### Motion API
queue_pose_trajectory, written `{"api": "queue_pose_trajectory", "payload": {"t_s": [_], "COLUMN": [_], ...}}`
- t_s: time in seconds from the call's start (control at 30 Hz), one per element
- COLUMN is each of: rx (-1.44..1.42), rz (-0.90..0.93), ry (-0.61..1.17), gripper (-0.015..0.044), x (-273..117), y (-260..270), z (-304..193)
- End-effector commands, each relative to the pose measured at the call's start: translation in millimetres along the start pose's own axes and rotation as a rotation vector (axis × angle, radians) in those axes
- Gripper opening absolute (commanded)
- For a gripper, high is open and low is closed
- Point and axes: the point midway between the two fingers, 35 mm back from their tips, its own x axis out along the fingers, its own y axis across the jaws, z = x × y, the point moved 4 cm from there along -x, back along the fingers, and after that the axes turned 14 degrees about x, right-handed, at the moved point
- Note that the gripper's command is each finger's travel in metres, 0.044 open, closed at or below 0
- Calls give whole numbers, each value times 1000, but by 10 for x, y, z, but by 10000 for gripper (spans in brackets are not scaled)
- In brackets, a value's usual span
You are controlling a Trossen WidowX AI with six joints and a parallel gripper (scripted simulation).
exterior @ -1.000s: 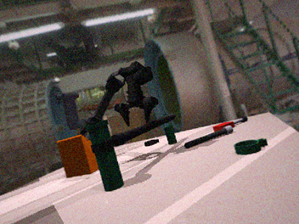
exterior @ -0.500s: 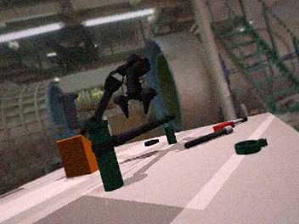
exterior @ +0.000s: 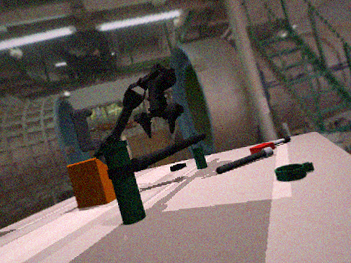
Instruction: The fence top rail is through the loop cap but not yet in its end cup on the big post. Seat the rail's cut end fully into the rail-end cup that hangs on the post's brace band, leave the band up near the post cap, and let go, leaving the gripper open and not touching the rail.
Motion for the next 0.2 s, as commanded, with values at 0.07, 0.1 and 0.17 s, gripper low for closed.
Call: {"api": "queue_pose_trajectory", "payload": {"t_s": [0.07, 0.1, 0.17], "rx": [-4, -4, -4], "rz": [2, 2, 2], "ry": [5, 5, 5], "gripper": [440, 440, 440], "x": [-6, -6, -6], "y": [2, 2, 2], "z": [-4, -4, -4]}}
